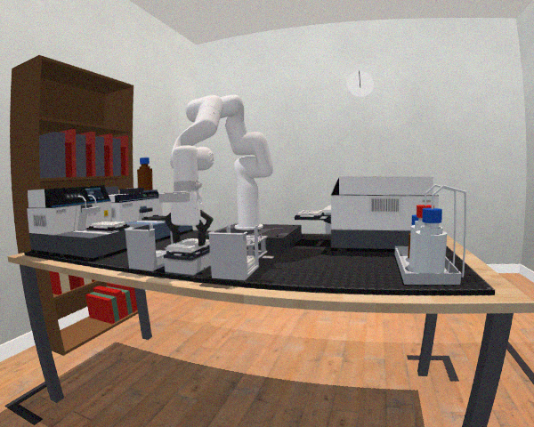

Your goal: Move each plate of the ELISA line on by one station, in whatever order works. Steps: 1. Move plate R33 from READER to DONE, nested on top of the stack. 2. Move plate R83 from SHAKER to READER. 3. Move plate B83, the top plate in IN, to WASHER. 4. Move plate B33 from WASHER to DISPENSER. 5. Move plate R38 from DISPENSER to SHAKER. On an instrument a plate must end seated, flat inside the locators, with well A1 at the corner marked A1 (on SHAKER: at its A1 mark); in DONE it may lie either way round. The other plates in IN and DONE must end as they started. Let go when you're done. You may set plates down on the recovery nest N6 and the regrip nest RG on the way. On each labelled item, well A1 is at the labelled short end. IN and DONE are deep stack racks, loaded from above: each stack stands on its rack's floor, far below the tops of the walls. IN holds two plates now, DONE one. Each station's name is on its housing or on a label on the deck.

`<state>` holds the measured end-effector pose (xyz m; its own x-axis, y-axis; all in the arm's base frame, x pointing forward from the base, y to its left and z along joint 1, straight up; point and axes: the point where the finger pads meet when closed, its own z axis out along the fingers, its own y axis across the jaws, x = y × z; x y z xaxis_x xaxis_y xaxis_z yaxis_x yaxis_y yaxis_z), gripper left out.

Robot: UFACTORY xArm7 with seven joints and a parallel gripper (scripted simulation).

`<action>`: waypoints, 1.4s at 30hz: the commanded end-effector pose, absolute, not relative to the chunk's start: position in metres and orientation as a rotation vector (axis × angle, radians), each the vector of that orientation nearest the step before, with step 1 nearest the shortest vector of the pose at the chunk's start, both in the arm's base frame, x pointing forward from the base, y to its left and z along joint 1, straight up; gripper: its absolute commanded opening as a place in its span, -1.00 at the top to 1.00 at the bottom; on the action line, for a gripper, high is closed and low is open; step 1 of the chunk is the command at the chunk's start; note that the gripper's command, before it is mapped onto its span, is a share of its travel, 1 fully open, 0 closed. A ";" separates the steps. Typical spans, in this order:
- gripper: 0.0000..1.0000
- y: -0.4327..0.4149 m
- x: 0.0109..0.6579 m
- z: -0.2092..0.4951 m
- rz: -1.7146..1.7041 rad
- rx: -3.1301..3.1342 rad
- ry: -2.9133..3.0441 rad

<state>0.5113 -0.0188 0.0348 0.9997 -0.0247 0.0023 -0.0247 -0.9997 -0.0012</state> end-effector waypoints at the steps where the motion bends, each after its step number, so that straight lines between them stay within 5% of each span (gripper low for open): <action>1: 1.00 -0.019 0.513 0.037 -0.011 -3.140 0.039; 42: 1.00 -0.019 0.513 0.031 -0.010 -3.140 0.039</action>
<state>0.5112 -0.0188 0.0302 0.9997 -0.0247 0.0021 -0.0247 -0.9997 -0.0013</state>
